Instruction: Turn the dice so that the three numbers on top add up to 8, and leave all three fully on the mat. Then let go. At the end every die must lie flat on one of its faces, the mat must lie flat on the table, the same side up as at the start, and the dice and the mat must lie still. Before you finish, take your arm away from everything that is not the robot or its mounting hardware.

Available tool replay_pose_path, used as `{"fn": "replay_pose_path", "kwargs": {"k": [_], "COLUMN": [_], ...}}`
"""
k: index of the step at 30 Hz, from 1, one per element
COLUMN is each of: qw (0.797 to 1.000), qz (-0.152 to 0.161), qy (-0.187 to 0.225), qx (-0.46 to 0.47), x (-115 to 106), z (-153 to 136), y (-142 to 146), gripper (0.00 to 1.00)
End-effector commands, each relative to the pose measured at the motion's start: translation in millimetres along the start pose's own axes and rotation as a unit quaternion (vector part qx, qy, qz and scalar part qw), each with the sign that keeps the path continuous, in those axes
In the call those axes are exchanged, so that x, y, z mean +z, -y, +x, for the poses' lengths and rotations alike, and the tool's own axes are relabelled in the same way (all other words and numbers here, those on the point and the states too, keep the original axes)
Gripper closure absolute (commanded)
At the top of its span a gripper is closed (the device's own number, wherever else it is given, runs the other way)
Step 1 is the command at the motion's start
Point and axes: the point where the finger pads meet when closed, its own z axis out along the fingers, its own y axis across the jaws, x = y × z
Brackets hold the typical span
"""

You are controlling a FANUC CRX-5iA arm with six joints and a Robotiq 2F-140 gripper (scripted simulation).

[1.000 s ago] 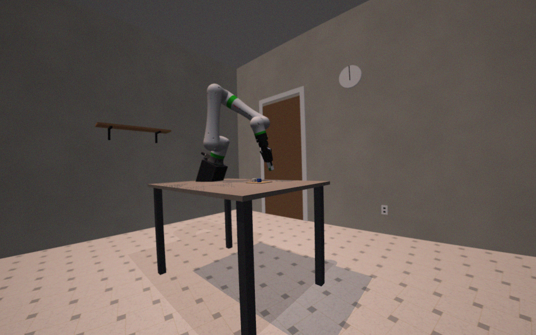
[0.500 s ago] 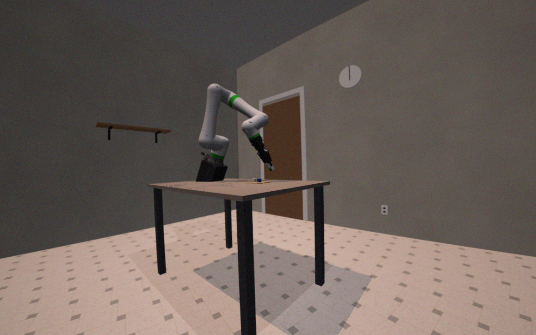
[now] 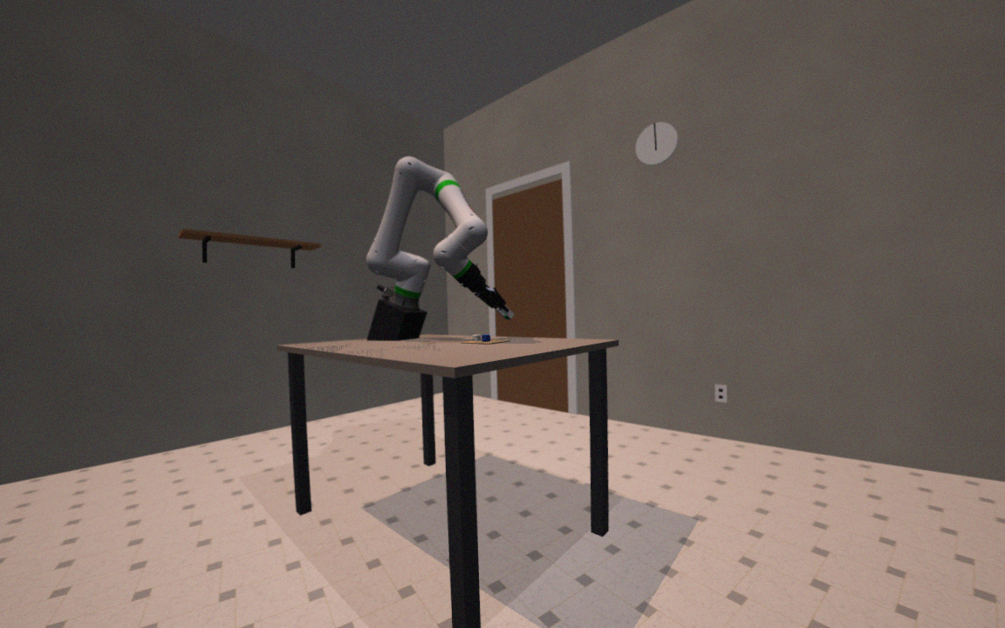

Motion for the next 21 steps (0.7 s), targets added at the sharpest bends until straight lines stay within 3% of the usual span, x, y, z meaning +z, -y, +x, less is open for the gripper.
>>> {"fn": "replay_pose_path", "kwargs": {"k": [1,5,21], "qw": [0.997,0.994,0.994], "qz": [-0.007,0.0,-0.01], "qy": [0.078,0.106,0.106], "qx": [-0.002,-0.004,-0.001], "x": [1.0,-1.3,8.1], "z": [4.7,4.5,15.9], "y": [-3.0,0.1,-0.8], "gripper": [0.87,0.87,0.87]}}
